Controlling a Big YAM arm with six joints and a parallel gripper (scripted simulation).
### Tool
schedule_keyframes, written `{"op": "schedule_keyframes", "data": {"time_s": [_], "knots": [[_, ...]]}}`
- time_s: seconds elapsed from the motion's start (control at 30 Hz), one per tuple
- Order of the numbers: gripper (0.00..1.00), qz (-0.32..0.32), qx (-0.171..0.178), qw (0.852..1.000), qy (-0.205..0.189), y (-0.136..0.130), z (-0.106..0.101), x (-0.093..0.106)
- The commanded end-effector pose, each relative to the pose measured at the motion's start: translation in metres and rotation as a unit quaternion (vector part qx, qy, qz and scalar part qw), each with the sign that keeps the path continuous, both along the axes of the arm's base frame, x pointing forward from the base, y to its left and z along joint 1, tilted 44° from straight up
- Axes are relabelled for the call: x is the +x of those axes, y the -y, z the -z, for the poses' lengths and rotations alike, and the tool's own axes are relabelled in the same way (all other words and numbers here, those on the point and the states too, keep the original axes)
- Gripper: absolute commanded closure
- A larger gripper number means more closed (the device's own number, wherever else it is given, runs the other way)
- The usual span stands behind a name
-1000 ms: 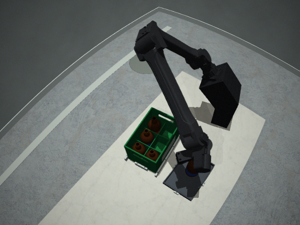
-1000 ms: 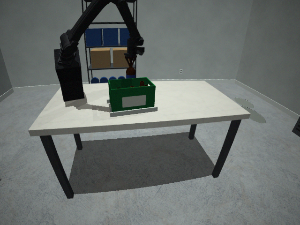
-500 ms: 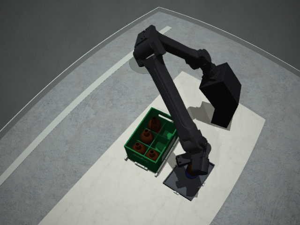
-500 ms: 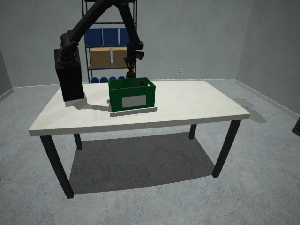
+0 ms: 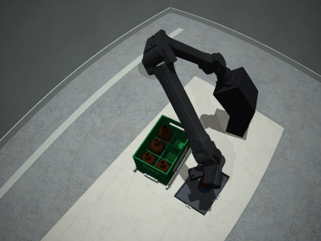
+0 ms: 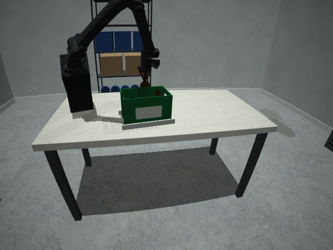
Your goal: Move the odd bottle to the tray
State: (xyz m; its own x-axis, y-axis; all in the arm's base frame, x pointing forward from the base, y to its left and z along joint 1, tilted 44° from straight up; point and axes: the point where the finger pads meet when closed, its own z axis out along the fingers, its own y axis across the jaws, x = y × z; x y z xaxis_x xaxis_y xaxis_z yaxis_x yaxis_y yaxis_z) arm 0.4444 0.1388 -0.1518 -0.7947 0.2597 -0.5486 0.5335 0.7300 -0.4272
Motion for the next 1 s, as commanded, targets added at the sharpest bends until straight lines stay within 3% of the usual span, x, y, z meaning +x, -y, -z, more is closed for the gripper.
{"op": "schedule_keyframes", "data": {"time_s": [0.0,0.13,0.3,0.97], "knots": [[1.0,-0.001,0.009,1.0,0.013,-0.0003,-0.0089,0.0153],[1.0,-0.015,0.004,1.0,0.006,-0.0089,-0.0003,0.0079],[1.0,-0.011,0.008,1.0,0.013,-0.0072,-0.0084,0.0128],[1.0,-0.009,0.007,1.0,0.011,-0.005,-0.0071,0.0127]]}}
